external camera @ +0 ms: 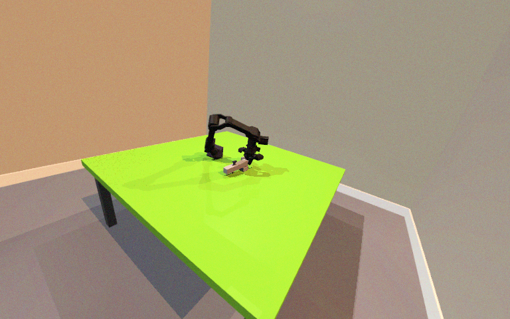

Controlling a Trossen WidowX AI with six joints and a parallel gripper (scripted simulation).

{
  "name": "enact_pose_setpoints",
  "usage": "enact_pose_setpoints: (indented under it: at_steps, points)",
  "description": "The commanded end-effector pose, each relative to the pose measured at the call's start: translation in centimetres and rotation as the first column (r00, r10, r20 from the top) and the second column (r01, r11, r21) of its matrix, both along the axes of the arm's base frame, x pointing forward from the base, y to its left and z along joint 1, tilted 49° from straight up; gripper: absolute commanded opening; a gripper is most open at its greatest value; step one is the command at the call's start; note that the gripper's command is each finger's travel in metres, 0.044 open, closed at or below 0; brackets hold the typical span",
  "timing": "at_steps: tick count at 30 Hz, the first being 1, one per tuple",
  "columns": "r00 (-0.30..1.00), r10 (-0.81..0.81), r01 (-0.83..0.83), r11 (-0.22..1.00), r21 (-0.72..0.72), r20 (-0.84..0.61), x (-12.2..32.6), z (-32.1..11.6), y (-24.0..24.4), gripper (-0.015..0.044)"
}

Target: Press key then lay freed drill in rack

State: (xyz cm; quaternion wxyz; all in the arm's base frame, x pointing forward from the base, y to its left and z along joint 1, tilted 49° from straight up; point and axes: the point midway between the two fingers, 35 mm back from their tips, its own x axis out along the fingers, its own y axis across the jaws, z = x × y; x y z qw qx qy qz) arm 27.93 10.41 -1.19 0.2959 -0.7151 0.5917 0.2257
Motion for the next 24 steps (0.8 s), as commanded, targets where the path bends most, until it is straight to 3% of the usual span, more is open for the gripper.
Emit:
enact_pose_setpoints:
  at_steps: [1, 24]
  points:
    - [1.0, -0.001, 0.001, 1.0, -0.004, 0.001, 0.1, -0.4, 0.4, 0.0]
    - [1.0, -0.001, 0.001, 1.0, -0.002, 0.001, 0.2, -2.5, 2.7, 0.0]
